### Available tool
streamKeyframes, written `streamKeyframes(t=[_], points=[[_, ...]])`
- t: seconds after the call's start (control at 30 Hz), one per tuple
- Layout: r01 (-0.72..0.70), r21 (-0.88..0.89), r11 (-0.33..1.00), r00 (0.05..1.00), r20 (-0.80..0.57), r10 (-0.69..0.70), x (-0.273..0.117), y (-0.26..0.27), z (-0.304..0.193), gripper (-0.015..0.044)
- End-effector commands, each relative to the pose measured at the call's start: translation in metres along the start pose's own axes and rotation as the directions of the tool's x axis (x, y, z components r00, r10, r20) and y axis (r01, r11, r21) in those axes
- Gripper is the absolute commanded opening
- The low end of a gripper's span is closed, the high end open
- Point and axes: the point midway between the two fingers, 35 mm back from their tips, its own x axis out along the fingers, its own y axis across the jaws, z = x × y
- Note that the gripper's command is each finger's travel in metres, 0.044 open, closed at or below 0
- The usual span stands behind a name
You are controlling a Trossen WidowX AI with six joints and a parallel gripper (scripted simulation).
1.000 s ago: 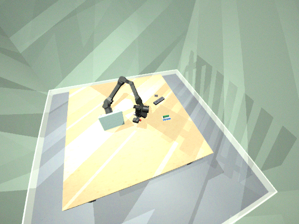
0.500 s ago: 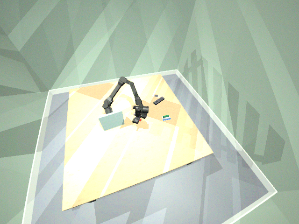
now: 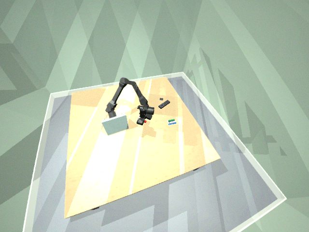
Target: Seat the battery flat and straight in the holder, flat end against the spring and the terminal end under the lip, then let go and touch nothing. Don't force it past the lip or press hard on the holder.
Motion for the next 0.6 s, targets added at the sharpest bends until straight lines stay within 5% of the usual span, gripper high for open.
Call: streamKeyframes(t=[0.0, 0.57], points=[[0.01, 0.094, 0.996, 1.0, -0.01, -0.009, -0.002, 0.005, -0.004, 0.0074], [0.017, 0.741, 0.671, 1.0, -0.009, -0.016, -0.014, 0.046, -0.023, 0.0074]])
